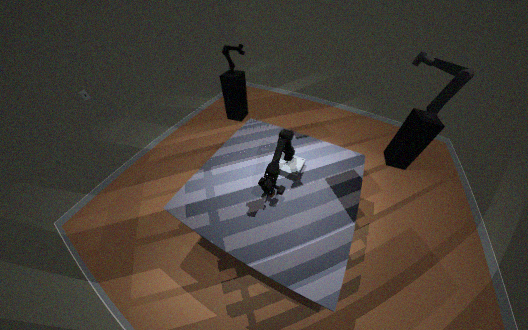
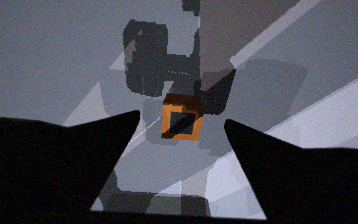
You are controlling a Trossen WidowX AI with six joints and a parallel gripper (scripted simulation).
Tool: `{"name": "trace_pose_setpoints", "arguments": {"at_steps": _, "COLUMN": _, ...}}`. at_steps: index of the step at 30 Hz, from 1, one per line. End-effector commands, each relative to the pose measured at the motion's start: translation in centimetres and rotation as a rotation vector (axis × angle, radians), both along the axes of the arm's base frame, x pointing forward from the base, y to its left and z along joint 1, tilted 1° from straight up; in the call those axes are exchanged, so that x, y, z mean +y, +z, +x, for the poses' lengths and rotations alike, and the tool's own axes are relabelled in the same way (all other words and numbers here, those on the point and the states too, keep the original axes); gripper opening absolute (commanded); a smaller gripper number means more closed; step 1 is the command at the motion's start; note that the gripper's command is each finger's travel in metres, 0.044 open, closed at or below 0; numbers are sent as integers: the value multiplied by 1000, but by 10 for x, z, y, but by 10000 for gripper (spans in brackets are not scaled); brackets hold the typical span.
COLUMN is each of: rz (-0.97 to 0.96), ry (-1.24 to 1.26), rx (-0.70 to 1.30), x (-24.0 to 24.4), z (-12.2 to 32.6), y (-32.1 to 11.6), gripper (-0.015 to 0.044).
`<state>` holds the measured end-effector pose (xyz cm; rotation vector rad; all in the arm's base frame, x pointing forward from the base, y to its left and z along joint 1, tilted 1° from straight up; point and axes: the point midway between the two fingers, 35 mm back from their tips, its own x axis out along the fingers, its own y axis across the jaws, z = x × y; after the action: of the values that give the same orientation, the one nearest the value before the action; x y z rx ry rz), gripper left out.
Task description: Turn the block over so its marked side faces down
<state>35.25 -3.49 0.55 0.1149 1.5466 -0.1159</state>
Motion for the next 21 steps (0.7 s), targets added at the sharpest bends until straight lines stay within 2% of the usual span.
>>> {"name": "trace_pose_setpoints", "arguments": {"at_steps": 1, "rz": 5, "ry": 5, "rx": 10, "x": 1, "z": -1, "y": -10, "gripper": 440}}
{"name": "trace_pose_setpoints", "arguments": {"at_steps": 4, "rz": 5, "ry": 5, "rx": 10, "x": 1, "z": -2, "y": -12, "gripper": 440}}
{"name": "trace_pose_setpoints", "arguments": {"at_steps": 14, "rz": 5, "ry": 5, "rx": 10, "x": 1, "z": -2, "y": -12, "gripper": 177}}
{"name": "trace_pose_setpoints", "arguments": {"at_steps": 21, "rz": 5, "ry": 5, "rx": 10, "x": 1, "z": -2, "y": -12, "gripper": 131}}
